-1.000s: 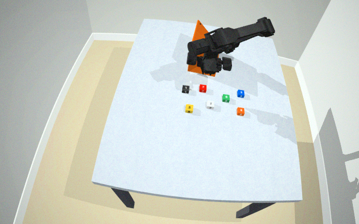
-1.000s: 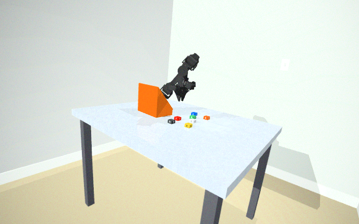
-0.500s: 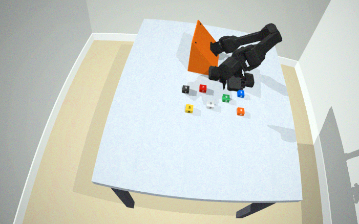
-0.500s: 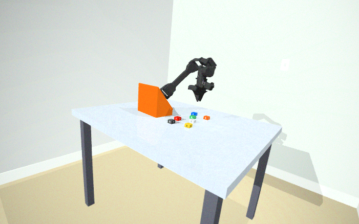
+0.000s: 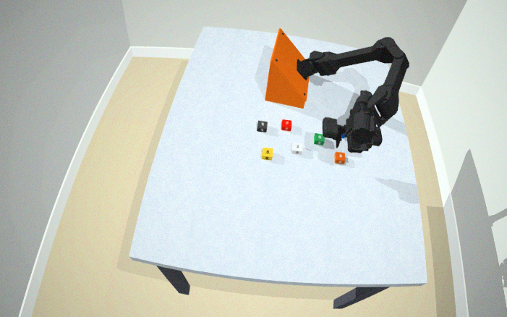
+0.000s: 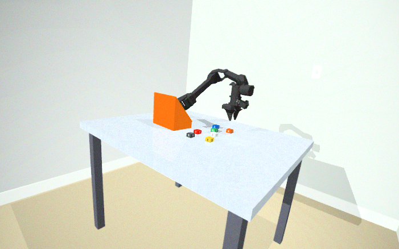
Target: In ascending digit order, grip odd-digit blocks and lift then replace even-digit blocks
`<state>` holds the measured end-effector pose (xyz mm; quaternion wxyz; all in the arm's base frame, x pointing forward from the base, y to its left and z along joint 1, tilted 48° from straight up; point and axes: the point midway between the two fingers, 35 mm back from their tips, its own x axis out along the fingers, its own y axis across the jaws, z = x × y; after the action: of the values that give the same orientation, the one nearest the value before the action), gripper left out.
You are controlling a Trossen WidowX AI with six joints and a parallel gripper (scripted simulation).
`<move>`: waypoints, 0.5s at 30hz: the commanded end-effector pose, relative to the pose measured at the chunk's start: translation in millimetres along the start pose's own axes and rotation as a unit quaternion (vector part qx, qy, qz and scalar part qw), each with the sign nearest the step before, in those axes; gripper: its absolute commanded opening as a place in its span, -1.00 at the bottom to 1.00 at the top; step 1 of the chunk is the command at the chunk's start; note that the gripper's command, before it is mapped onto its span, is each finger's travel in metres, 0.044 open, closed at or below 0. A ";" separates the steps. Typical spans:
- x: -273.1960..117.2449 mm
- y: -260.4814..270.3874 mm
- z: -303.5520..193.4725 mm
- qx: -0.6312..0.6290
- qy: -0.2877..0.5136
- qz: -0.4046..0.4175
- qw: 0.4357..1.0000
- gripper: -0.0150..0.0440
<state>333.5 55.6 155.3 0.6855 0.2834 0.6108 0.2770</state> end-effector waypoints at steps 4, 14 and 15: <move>33.7 6.5 -5.2 -0.002 0.002 0.006 1.000 0.86; 47.7 6.5 -4.7 -0.002 0.002 0.006 1.000 0.86; 49.3 6.5 -4.7 -0.002 0.002 0.006 1.000 0.86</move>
<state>333.9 91.1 128.7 0.6839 0.2841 0.6100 0.2819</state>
